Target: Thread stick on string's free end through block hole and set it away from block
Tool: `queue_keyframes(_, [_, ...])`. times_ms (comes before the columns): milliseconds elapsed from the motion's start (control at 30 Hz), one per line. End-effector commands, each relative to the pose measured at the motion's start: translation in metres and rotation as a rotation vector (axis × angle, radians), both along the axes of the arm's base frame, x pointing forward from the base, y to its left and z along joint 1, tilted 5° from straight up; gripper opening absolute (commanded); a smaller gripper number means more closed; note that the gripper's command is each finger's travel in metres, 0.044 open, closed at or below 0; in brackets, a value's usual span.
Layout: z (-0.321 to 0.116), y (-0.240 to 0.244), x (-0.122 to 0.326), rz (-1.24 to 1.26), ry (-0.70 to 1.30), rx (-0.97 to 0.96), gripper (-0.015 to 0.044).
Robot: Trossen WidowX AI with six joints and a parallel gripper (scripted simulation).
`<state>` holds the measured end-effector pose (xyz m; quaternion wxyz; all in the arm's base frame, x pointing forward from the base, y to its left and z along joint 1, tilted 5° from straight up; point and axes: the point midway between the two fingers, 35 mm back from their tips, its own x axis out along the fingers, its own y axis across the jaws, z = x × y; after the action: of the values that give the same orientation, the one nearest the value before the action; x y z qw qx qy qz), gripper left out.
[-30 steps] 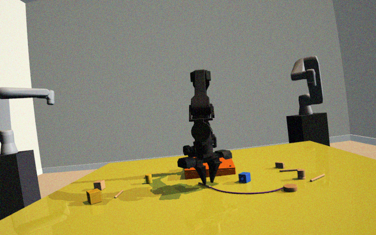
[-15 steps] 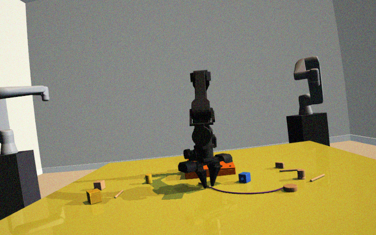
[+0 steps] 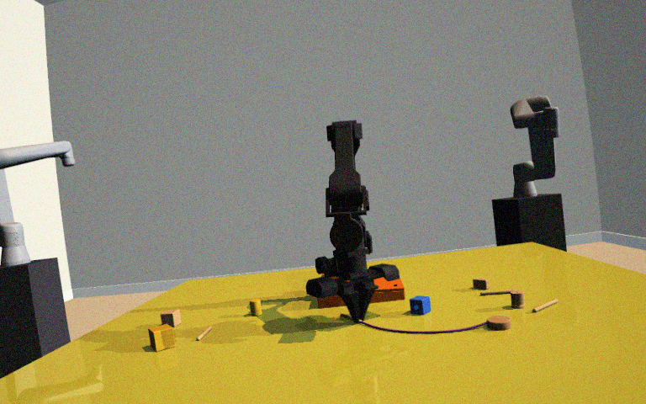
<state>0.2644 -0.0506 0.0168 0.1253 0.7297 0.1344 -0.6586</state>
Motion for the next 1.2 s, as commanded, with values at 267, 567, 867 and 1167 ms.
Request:
queue_keyframes(267, [0.008,-0.001,0.000,0.000,0.000,0.000,0.0000])
queue_keyframes(567, [0.020,-0.001,0.000,0.000,0.000,0.000,0.0000])
queue_keyframes(867, [0.031,-0.002,-0.001,0.000,0.000,0.000,0.0000])
queue_keyframes(1167, [0.043,-0.002,-0.002,0.000,0.000,0.000,0.0000])
